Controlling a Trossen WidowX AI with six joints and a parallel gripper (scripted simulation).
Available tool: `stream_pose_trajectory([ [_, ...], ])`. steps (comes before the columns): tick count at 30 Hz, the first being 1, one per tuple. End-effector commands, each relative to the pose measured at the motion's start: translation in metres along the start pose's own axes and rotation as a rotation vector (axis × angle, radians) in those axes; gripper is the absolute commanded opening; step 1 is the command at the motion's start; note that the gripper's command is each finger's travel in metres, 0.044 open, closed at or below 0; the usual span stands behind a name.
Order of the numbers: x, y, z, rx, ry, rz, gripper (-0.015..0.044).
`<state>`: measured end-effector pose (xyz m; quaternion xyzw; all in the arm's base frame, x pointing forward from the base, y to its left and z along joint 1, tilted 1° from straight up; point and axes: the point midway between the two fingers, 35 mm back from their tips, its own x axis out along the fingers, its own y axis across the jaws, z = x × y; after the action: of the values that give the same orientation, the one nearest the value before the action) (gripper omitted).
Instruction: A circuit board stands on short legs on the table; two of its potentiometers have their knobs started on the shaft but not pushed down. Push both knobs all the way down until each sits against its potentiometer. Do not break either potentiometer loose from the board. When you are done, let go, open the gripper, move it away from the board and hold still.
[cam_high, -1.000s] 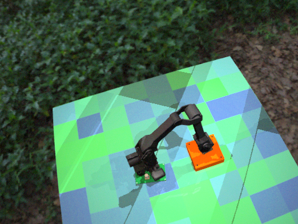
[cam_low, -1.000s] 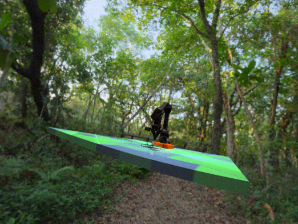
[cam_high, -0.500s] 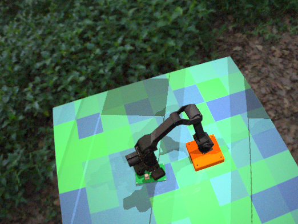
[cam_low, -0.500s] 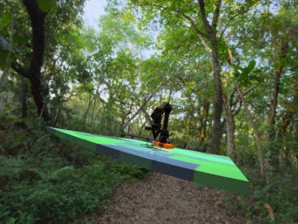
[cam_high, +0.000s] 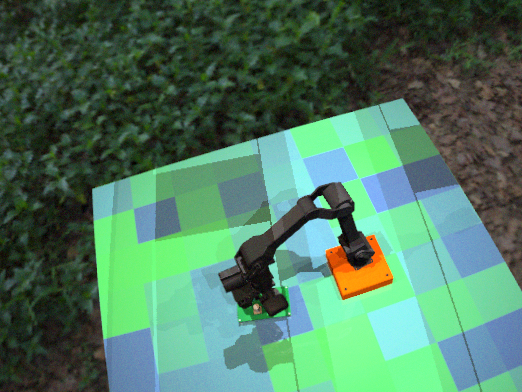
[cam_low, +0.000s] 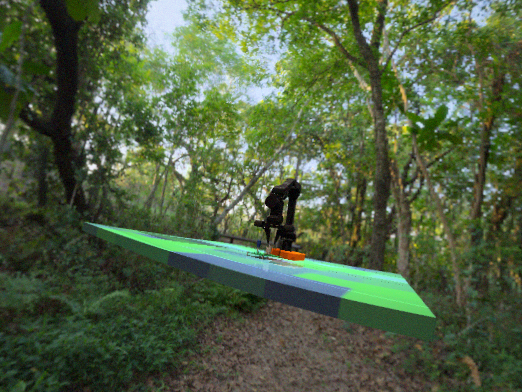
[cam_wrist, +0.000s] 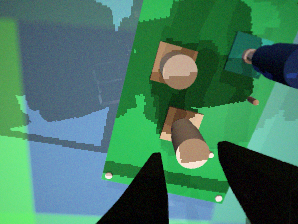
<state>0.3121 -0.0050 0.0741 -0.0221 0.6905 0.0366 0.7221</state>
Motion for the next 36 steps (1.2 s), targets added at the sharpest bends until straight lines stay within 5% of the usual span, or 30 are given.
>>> stream_pose_trajectory([
  [1,-0.002,0.009,0.022,-0.037,-0.051,0.005,0.0079],
  [4,-0.005,0.006,0.023,-0.12,-0.048,0.002,0.0],
  [36,-0.042,-0.038,0.035,-1.202,-0.006,-0.013,0.0],
])
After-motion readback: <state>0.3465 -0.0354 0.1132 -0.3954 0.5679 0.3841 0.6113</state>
